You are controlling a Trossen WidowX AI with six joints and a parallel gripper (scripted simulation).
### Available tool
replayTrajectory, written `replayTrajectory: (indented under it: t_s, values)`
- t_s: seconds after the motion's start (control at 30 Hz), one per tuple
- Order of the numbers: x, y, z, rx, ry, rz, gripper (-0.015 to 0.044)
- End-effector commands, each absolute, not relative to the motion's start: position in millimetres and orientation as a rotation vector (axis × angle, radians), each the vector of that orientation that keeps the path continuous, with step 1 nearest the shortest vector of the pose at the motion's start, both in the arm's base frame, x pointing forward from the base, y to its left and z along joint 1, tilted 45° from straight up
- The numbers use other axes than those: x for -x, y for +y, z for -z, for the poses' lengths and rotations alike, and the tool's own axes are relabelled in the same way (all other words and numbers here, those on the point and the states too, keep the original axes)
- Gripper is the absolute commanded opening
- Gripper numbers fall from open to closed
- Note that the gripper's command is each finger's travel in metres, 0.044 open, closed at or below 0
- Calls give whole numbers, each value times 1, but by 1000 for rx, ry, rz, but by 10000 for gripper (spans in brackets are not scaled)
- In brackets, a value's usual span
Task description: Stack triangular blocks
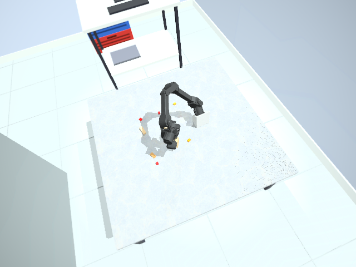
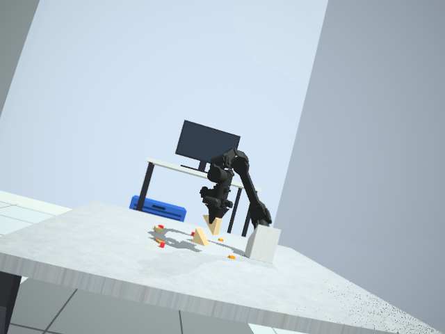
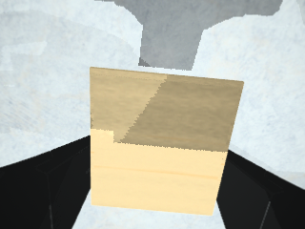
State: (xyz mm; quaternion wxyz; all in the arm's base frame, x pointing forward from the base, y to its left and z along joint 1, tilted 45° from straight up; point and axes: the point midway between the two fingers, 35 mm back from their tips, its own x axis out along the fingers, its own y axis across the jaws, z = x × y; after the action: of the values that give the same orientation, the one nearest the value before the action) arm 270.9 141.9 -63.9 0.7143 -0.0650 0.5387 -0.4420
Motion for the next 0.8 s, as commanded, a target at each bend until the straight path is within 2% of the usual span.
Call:
replayTrajectory:
  t_s: [0.0, 0.77]
  values:
    - [-268, 134, 44, 150, 1192, 975, 0]
    - [-230, 86, -42, 156, 1194, 979, 0]
